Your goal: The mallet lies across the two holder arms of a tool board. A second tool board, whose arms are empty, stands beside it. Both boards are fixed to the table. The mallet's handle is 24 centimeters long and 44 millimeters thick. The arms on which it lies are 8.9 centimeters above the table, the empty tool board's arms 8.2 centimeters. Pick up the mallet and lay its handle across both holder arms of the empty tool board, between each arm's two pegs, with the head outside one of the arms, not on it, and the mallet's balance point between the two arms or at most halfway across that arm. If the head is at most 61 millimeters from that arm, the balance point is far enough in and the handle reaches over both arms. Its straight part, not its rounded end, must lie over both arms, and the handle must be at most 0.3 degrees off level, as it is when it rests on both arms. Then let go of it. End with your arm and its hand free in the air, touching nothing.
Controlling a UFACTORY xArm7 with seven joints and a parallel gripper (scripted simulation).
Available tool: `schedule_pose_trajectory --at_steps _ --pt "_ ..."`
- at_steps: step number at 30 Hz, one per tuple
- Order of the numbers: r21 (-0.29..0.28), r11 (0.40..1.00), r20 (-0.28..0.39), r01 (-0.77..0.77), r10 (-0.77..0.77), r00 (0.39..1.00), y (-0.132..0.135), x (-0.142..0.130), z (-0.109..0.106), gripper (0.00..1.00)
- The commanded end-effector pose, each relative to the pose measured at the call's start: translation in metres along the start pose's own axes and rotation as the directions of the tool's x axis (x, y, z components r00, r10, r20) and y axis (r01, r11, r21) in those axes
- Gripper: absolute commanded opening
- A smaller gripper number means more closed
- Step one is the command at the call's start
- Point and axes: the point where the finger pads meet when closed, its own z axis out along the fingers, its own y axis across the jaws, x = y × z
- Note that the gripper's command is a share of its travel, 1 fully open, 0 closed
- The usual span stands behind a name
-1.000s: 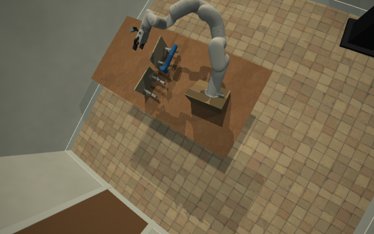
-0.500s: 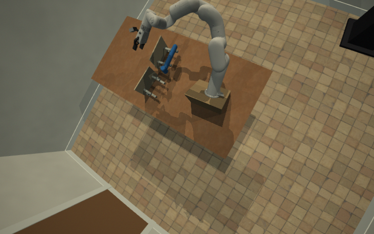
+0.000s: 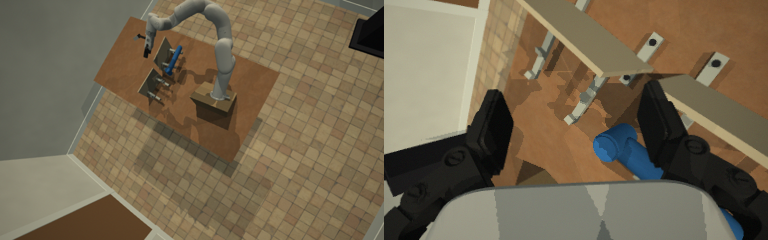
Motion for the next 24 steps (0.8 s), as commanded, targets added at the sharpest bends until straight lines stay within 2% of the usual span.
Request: schedule_pose_trajectory --at_steps 1,2,9,16,18,19,24 --pt "-0.026 0.996 0.045 0.085 -0.084 0.996 -0.003 -0.011 0.002 1.0" --pt "-0.045 0.985 0.098 0.169 -0.164 0.982 -0.002 -0.024 0.006 1.0" --pt "-0.065 0.935 0.223 0.348 -0.327 0.919 0.003 -0.053 0.011 1.0" --pt "-0.053 0.846 0.363 0.53 -0.478 0.8 0.013 -0.084 0.012 1.0" --pt "-0.053 0.846 0.363 0.53 -0.478 0.8 0.013 -0.084 0.012 1.0" --pt "-0.038 0.801 0.419 0.597 -0.53 0.737 0.018 -0.097 0.011 1.0" --pt "-0.004 0.726 0.499 0.687 -0.594 0.631 0.027 -0.114 0.009 1.0"
